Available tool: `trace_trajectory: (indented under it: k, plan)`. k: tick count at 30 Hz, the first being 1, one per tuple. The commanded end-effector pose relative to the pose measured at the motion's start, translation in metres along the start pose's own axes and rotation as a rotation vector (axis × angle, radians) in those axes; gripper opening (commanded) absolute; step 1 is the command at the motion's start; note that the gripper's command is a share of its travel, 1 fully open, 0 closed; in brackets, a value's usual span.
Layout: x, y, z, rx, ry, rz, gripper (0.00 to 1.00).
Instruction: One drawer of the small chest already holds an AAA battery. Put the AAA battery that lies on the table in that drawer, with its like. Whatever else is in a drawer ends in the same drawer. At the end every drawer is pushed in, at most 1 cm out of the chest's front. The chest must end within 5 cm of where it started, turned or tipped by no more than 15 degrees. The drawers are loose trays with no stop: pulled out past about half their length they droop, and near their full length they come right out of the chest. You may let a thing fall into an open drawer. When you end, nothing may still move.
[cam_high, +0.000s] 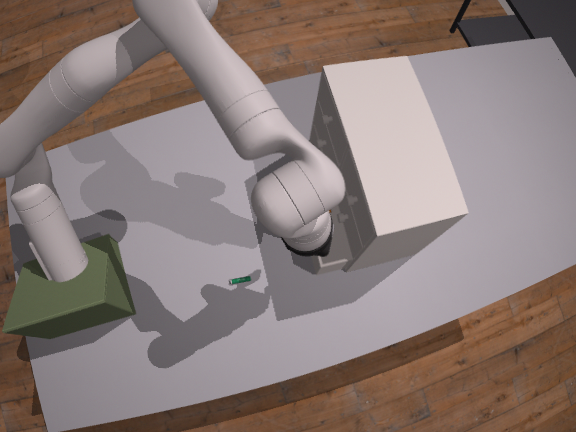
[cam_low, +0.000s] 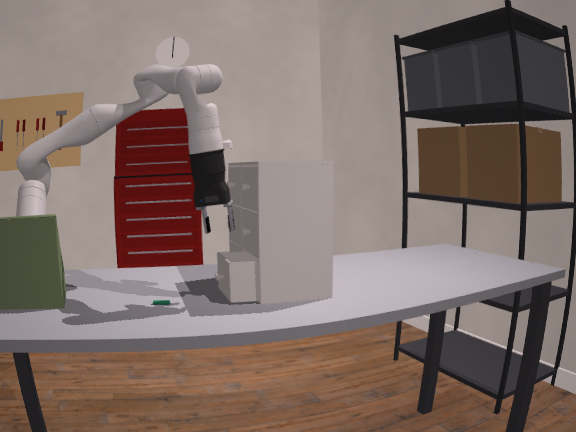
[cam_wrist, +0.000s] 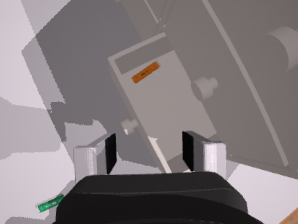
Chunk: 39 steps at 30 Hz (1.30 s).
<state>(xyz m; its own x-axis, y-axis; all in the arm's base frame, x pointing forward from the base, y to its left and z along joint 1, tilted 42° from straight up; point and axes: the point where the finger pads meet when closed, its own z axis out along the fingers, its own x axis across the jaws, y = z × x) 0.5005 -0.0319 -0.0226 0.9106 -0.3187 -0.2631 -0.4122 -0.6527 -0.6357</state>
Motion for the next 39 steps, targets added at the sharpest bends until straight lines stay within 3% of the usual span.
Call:
trace_trajectory:
  k: [1,24,39]
  plan:
    - [0.001,0.001,-0.003,0.002,0.003,-0.019,1.00]
    - [-0.009,0.005,-0.017,0.009,-0.017,-0.277,1.00]
    - [-0.019,0.009,-0.031,0.018,-0.039,-0.555,1.00]
